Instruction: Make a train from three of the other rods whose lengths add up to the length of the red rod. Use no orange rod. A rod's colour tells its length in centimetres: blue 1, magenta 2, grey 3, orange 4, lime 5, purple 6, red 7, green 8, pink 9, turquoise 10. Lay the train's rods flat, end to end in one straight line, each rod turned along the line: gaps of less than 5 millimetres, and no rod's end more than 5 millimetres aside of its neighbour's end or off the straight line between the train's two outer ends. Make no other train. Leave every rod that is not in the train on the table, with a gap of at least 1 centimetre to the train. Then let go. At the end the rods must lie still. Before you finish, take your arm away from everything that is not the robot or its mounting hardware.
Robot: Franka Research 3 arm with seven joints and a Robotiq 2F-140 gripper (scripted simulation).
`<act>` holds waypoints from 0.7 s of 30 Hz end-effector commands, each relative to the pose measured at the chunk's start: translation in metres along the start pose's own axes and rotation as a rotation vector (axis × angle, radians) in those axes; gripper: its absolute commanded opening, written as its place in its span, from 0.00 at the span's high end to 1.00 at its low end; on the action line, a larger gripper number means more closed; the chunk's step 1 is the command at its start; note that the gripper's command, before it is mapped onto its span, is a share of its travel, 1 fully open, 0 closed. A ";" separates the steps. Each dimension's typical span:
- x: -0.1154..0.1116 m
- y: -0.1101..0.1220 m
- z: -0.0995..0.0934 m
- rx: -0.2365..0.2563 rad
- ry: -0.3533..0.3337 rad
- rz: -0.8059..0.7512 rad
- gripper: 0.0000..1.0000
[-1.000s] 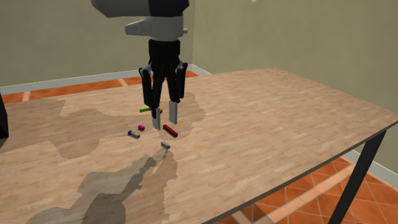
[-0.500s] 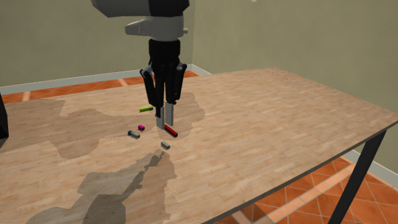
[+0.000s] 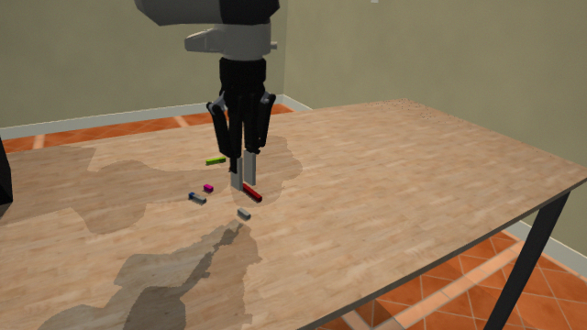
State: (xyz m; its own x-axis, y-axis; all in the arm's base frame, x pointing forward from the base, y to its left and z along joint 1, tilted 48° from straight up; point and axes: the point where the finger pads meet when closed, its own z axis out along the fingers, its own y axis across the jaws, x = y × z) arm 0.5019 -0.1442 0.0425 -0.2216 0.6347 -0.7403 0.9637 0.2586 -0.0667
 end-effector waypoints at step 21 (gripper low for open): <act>-0.001 0.000 0.021 0.001 0.000 -0.003 0.85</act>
State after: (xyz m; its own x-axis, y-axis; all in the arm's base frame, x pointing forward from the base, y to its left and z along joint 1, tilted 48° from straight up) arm 0.5036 -0.1575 0.0320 -0.2308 0.6302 -0.7414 0.9623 0.2606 -0.0780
